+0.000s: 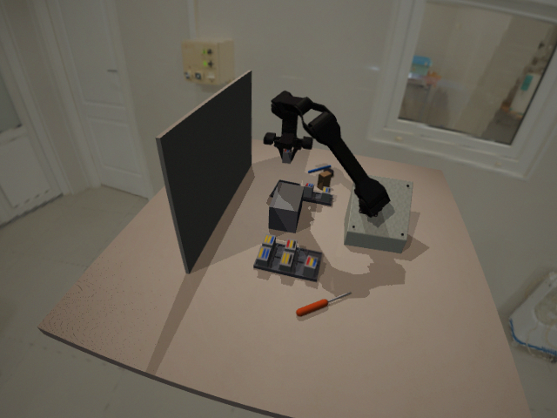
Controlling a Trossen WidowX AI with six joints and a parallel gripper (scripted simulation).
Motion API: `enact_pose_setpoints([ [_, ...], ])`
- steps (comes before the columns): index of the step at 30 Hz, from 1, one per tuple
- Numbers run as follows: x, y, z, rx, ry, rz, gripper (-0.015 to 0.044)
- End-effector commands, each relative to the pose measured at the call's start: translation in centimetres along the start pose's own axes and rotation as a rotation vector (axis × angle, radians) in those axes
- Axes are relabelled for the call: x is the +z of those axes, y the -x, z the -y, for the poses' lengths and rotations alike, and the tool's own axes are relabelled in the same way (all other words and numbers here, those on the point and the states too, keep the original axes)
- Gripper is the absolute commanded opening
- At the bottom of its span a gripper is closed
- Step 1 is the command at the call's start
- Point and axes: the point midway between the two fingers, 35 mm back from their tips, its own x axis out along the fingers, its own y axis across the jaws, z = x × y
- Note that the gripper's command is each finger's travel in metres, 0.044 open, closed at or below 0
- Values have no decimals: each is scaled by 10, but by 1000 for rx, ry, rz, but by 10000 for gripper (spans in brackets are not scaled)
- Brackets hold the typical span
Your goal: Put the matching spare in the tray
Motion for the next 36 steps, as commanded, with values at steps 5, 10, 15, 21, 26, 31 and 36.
enact_pose_setpoints([
  [5, 0, -10, 0, -1, -6, 5, 0],
  [10, 0, -15, 1, -2, -6, 4, 0],
  [15, -1, -21, 2, -2, -6, 4, 0],
  [21, -1, -27, 2, -2, -6, 4, 0],
  [26, -1, -32, 3, -2, -6, 4, 0],
  [31, -1, -38, 3, -2, -6, 4, 0],
  [36, -1, -43, 3, -2, -6, 4, 0],
])
